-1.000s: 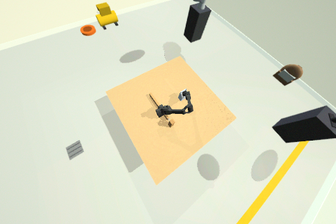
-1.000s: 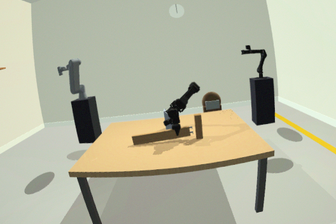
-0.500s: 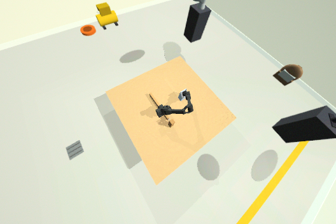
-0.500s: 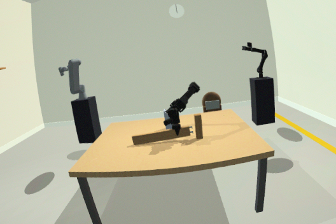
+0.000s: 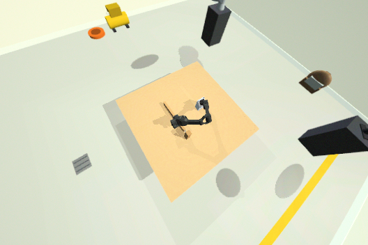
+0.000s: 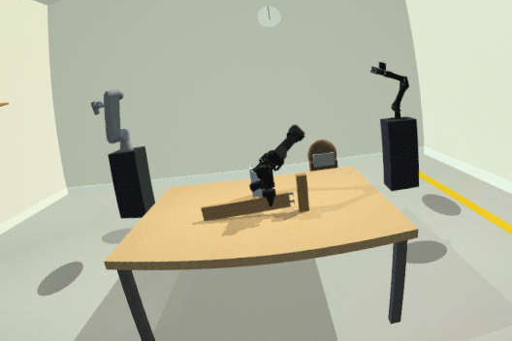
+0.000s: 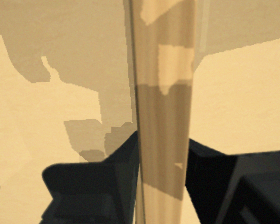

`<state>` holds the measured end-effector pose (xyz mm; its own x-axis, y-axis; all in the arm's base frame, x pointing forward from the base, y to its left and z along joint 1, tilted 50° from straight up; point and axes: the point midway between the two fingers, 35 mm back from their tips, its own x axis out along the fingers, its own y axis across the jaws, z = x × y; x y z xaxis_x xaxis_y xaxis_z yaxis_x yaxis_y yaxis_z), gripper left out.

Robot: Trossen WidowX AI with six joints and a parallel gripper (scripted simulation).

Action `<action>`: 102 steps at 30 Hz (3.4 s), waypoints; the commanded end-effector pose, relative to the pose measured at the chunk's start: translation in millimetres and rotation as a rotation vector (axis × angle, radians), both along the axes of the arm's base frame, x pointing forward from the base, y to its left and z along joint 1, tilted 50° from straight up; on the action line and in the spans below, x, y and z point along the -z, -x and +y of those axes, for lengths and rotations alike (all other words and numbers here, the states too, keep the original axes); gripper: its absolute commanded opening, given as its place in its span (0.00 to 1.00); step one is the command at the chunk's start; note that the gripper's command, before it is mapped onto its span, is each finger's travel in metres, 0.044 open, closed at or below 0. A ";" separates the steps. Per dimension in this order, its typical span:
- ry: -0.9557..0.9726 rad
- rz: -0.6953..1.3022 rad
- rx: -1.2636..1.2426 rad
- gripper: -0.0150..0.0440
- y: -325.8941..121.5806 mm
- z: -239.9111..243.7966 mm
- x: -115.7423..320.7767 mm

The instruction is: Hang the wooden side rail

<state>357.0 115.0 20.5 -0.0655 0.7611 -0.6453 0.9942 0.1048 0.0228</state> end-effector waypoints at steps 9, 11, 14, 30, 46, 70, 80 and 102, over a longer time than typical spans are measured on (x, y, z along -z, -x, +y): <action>0.002 -0.014 0.005 0.25 -4.6 -1.7 -3.1; 0.002 -0.014 0.005 0.25 -4.8 -1.6 -3.3; 0.002 -0.014 0.005 0.25 -5.1 -1.3 -3.5; 0.002 -0.014 0.005 0.25 -6.4 0.4 -4.6; 0.002 -0.014 0.005 0.25 -4.7 0.9 -6.4; 0.002 -0.014 0.005 0.25 -5.0 2.5 -8.5; 0.002 -0.014 0.005 0.25 -4.7 3.6 -9.0; 0.002 -0.014 0.005 0.25 -4.6 5.5 -10.5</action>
